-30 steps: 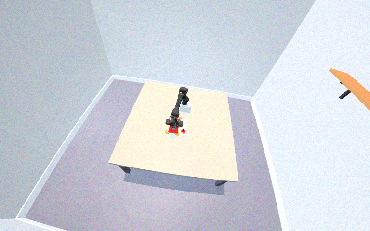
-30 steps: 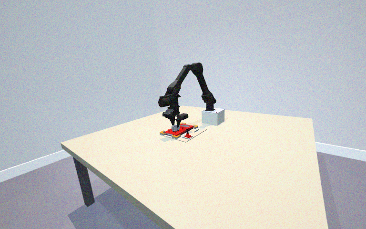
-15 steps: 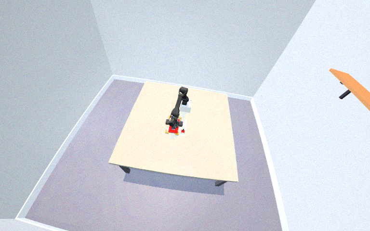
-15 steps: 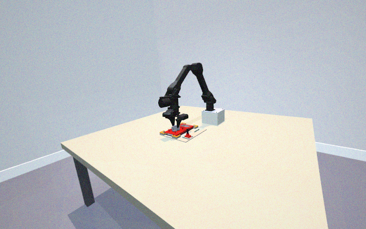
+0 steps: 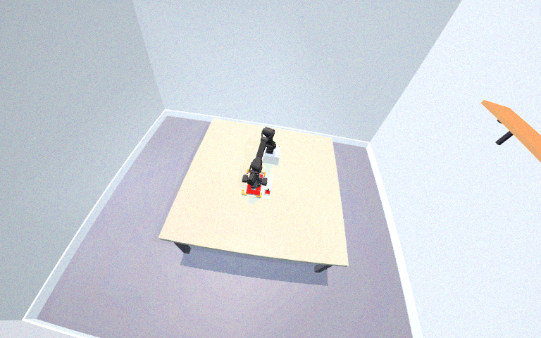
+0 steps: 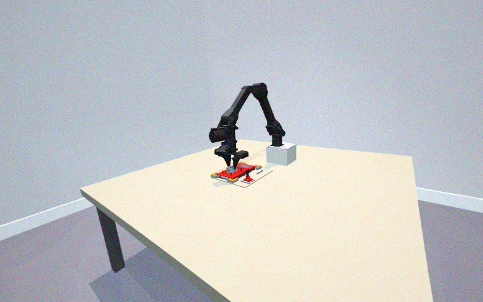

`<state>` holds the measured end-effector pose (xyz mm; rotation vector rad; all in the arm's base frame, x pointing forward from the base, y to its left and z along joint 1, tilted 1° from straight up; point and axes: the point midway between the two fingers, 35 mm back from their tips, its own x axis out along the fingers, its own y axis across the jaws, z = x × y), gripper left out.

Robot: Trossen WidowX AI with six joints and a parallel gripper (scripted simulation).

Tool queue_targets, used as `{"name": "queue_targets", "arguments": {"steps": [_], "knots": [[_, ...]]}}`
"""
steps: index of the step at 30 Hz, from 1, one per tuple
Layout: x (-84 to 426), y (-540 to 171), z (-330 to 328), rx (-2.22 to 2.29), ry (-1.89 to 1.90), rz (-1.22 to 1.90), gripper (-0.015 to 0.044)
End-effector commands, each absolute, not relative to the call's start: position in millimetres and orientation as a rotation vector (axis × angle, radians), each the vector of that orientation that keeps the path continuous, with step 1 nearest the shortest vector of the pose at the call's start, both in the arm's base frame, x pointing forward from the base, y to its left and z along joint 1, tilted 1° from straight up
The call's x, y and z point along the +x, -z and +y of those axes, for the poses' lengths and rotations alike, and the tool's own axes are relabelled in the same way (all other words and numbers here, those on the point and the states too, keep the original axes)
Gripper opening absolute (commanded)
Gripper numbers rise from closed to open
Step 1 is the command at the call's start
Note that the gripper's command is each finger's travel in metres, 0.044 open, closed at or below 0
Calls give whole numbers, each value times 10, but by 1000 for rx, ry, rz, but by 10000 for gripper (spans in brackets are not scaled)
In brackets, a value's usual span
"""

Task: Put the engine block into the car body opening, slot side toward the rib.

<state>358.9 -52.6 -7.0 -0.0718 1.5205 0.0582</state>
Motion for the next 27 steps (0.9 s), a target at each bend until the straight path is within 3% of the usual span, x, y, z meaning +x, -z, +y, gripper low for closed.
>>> {"name": "queue_targets", "arguments": {"steps": [1, 18, 27], "knots": [[3592, 79, -518, -68, -61, 1518, 159], [3595, 109, -518, -67, -61, 1518, 159], [3592, 102, -525, -72, -58, 1520, 395]]}}
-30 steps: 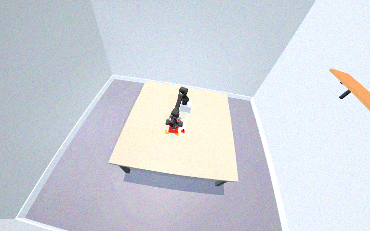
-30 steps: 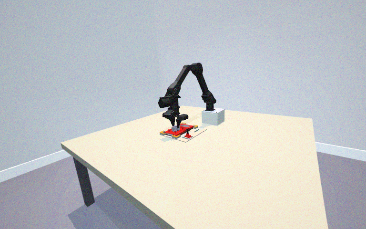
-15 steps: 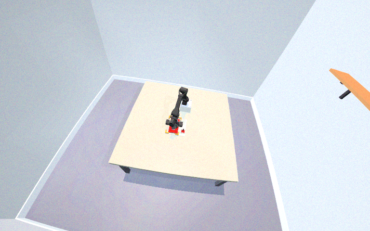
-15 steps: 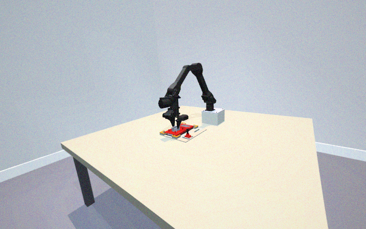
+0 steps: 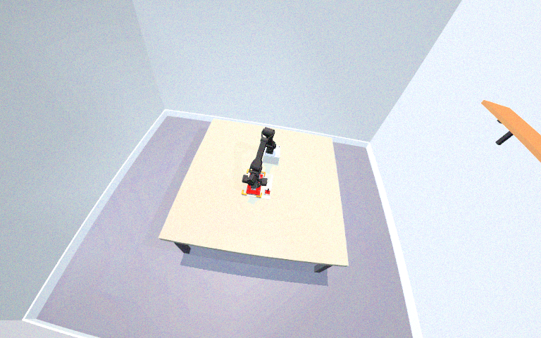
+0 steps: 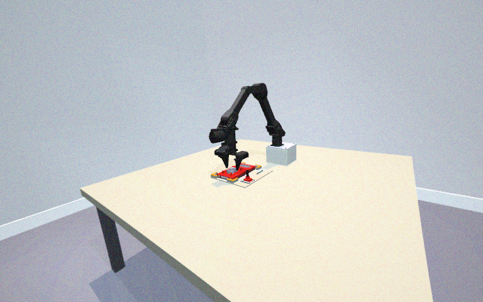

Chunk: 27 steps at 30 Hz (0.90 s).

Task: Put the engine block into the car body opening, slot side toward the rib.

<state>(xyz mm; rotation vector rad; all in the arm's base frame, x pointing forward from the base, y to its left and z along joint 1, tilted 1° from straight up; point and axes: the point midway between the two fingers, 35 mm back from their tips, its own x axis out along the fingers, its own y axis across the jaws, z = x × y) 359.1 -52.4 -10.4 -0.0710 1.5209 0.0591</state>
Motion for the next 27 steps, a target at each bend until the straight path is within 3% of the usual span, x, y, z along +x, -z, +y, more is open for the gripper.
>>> {"name": "queue_targets", "arguments": {"steps": [1, 20, 27], "knots": [[3592, 102, -525, -72, -58, 1520, 422], [3581, -37, -527, -67, -60, 1518, 440], [3581, -37, -527, -67, -60, 1518, 256]]}}
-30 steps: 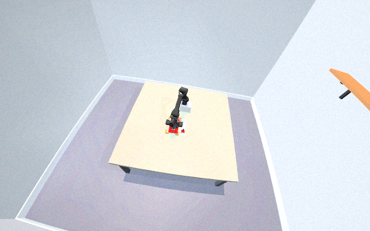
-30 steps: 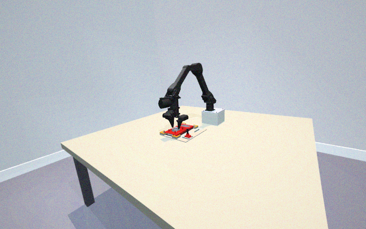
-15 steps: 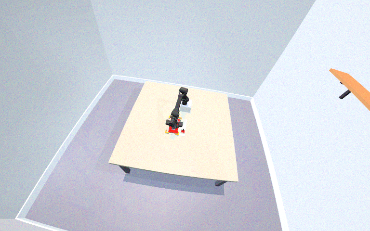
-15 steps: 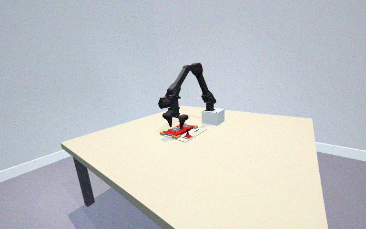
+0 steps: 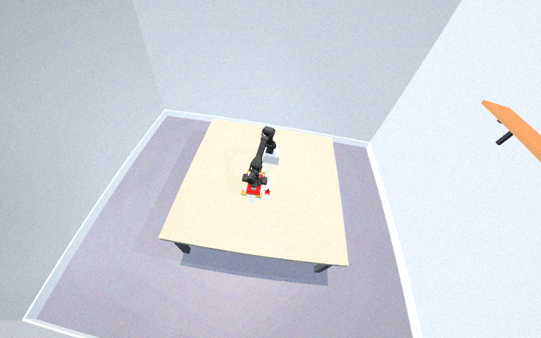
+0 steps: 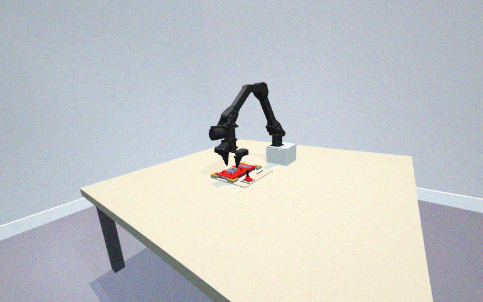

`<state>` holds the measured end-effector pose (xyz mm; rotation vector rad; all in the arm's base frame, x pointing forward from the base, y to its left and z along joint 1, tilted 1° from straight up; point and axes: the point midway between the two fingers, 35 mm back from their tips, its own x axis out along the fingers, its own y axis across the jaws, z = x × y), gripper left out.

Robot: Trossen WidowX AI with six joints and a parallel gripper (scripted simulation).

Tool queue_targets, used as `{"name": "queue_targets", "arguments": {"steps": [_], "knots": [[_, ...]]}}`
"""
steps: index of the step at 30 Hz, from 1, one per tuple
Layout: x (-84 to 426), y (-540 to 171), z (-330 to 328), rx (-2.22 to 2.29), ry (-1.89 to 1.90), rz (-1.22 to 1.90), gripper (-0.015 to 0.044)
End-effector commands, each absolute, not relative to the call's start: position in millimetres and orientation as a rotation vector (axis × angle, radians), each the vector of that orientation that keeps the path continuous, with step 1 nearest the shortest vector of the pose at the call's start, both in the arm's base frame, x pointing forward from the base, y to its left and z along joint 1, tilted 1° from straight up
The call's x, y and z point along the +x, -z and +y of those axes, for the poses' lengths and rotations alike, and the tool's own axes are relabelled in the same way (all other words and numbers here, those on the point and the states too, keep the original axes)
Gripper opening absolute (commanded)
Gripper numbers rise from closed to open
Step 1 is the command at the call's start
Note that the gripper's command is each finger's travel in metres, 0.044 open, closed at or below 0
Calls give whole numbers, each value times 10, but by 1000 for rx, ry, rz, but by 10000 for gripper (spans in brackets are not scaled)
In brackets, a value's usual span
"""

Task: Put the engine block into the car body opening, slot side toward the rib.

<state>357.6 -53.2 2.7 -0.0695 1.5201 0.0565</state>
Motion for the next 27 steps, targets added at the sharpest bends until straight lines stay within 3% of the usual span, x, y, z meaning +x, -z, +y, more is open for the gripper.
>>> {"name": "queue_targets", "arguments": {"steps": [1, 10, 27], "knots": [[3581, -37, -527, -67, -60, 1518, 230], [3581, -37, -527, -67, -60, 1518, 0], [3581, -37, -527, -67, -60, 1518, 0]]}}
